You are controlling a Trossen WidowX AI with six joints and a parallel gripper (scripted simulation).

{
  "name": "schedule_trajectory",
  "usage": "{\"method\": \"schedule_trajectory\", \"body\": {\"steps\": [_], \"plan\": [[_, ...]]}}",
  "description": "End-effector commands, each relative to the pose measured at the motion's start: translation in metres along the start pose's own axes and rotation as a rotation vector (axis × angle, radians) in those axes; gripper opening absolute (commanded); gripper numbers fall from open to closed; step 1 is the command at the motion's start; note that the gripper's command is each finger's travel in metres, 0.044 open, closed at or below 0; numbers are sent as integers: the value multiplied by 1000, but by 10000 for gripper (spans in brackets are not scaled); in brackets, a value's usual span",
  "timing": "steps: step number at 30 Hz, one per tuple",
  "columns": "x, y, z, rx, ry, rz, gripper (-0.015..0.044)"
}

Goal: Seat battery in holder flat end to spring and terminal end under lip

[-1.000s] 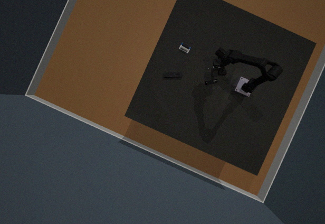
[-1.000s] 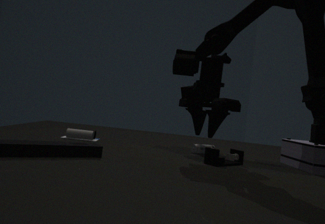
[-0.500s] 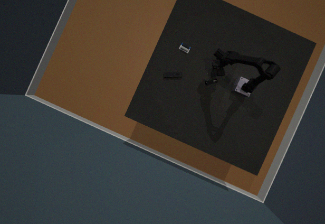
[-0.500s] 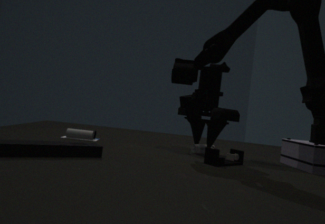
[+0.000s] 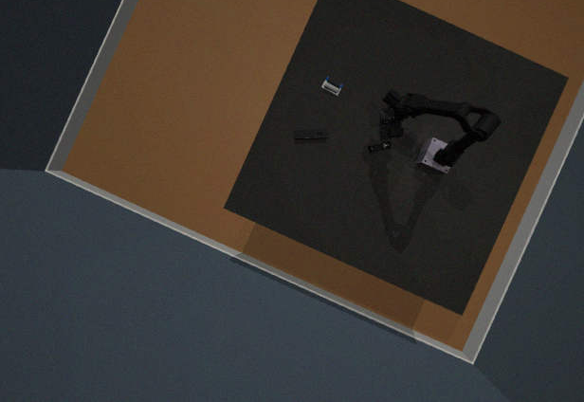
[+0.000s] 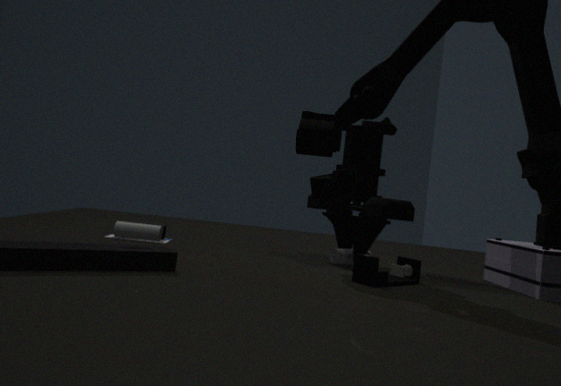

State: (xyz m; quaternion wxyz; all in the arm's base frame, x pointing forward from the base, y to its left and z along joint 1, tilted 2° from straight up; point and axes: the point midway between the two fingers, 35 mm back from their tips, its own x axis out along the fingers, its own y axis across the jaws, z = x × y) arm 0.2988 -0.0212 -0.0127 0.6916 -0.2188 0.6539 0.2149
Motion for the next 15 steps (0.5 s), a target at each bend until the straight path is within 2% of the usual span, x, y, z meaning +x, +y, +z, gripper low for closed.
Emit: {"method": "schedule_trajectory", "body": {"steps": [1,8,13,15], "plan": [[1,0,-1,-2,4,-4,85],[-2,-2,0,19,5,-12,74],[-43,-1,0,0,4,-5,74],[-49,0,0,-2,4,-4,74]]}}
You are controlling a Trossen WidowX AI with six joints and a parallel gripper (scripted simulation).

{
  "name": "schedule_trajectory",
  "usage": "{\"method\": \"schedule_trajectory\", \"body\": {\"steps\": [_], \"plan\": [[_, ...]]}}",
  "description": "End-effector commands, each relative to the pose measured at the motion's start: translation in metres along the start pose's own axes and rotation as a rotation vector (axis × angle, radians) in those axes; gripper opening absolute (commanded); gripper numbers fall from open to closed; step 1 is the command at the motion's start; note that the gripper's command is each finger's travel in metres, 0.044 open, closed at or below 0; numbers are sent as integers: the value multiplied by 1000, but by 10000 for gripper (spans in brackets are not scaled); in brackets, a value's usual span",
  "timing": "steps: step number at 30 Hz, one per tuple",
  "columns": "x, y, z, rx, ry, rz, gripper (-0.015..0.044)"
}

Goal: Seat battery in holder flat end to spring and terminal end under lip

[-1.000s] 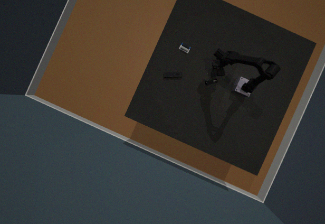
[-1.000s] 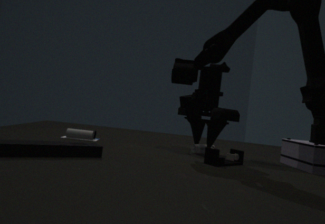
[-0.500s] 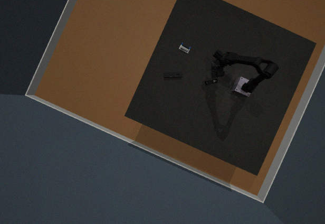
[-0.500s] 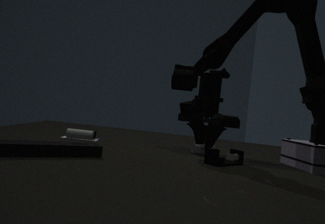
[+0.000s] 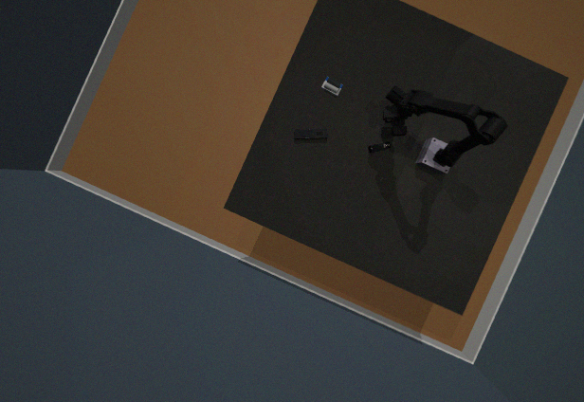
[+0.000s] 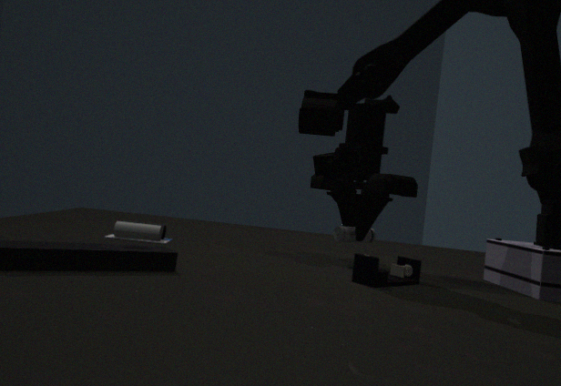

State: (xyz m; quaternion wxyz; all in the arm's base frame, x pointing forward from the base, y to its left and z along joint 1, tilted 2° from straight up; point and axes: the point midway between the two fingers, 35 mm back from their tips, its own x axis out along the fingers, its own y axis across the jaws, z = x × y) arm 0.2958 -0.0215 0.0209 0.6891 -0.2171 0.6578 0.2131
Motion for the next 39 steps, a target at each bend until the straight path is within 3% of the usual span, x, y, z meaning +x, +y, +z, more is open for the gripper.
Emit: {"method": "schedule_trajectory", "body": {"steps": [1,5,39], "plan": [[-16,-1,1,-8,-5,-7,74],[-16,2,2,55,-5,-6,74],[-29,64,35,1501,-7,2,74]]}}
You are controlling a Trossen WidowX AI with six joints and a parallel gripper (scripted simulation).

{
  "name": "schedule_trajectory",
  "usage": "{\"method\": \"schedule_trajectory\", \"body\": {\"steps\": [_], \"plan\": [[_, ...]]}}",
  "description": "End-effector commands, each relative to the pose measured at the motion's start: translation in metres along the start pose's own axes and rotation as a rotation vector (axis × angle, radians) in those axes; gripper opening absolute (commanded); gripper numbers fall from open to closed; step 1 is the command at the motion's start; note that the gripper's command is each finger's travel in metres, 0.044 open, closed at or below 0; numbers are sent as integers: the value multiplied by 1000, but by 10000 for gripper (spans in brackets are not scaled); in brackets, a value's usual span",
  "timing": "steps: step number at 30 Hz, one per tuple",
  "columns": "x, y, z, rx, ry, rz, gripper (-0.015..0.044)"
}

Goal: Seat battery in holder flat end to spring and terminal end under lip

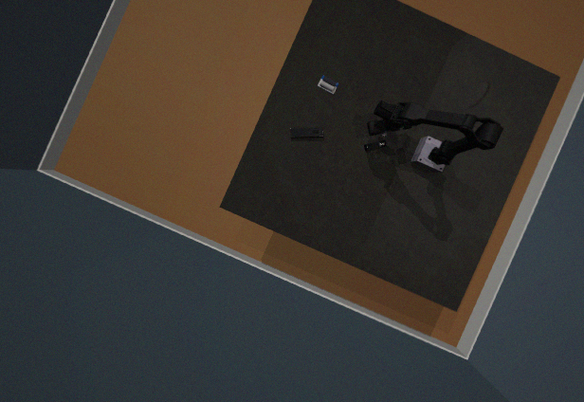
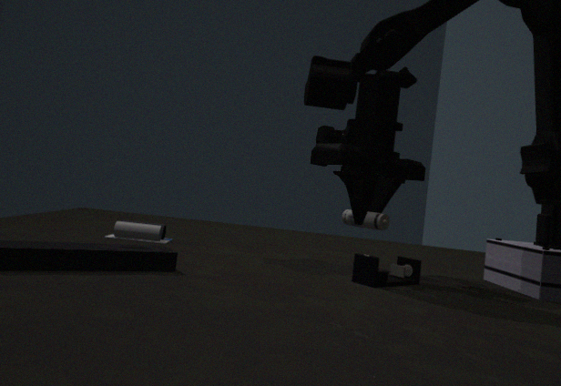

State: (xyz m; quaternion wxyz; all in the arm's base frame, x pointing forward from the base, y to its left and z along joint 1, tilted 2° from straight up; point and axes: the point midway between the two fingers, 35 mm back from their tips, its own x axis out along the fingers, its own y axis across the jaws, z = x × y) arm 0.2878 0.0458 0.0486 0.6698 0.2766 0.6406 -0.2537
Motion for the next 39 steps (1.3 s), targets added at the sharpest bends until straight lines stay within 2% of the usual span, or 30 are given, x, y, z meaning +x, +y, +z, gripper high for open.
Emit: {"method": "schedule_trajectory", "body": {"steps": [1,32,39], "plan": [[-2,4,-6,156,-4,-4,74],[-14,29,-64,1479,3,-8,74],[-14,30,-67,1547,3,-9,74]]}}
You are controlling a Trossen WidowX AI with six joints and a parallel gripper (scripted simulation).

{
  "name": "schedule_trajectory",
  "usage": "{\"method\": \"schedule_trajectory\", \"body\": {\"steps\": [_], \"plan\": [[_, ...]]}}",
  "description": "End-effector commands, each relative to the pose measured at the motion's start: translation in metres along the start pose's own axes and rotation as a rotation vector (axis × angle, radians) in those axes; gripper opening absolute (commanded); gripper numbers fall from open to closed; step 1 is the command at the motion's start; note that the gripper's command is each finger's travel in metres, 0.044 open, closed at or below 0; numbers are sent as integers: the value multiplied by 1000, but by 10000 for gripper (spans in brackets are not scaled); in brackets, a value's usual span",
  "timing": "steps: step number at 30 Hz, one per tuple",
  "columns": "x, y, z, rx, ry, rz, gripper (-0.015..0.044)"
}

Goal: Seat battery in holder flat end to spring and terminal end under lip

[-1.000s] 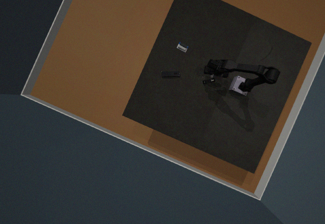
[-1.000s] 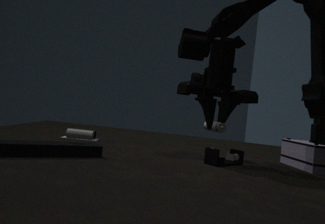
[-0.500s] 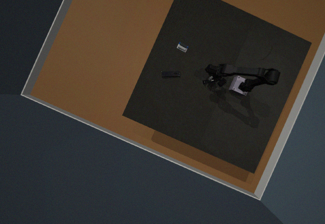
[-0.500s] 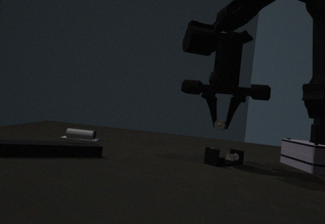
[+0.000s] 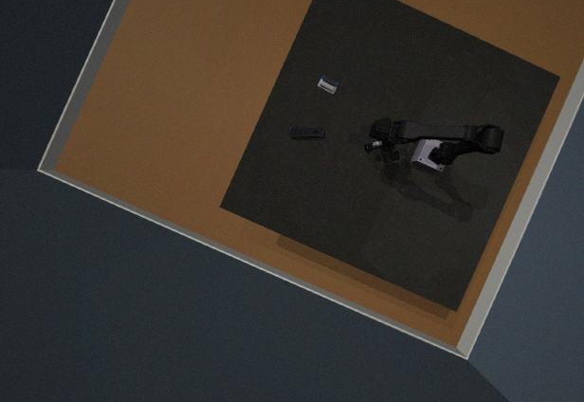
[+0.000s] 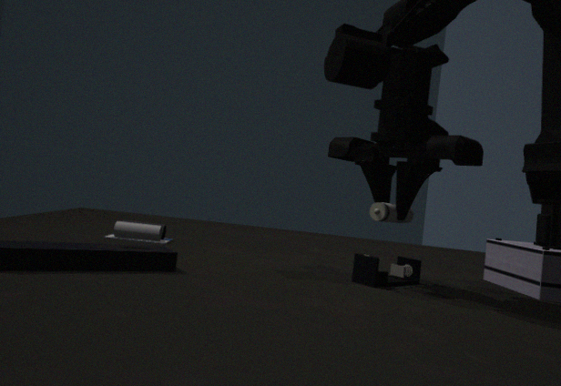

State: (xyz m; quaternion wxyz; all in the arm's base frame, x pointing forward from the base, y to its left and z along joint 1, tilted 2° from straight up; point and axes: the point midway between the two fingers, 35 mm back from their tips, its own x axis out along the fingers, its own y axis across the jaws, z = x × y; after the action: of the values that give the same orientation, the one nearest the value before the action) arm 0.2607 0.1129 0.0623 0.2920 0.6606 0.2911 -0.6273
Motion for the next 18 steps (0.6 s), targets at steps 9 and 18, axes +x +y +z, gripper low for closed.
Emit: {"method": "schedule_trajectory", "body": {"steps": [9,18], "plan": [[17,0,-4,24,95,-2,74],[35,0,-6,13,213,0,74]]}}
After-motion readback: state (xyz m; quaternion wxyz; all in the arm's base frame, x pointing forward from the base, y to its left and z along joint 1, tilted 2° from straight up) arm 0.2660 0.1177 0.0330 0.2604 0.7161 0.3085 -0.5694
